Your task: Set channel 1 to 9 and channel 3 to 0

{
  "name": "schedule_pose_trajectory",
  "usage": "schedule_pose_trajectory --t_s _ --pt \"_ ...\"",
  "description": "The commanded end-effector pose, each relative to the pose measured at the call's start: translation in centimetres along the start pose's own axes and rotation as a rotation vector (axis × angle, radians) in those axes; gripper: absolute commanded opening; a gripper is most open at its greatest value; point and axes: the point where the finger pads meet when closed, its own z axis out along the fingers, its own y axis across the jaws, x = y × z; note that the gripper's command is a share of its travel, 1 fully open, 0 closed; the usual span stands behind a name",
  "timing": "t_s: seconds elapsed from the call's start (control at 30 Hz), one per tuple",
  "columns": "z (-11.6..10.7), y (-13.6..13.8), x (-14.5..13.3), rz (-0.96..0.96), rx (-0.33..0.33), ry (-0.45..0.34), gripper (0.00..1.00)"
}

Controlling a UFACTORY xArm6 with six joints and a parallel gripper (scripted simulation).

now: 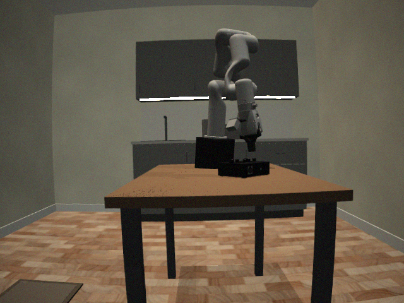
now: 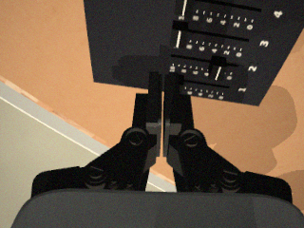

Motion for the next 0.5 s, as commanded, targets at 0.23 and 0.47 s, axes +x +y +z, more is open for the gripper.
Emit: schedule_pose_trajectory --t_s 0.23,0.47 --pt "0.1 -1.3 1.2 0.581 -0.001 0.028 0.0" --pt "0.2 -1.8 1.7 0.94 0.021 0.027 0.0"
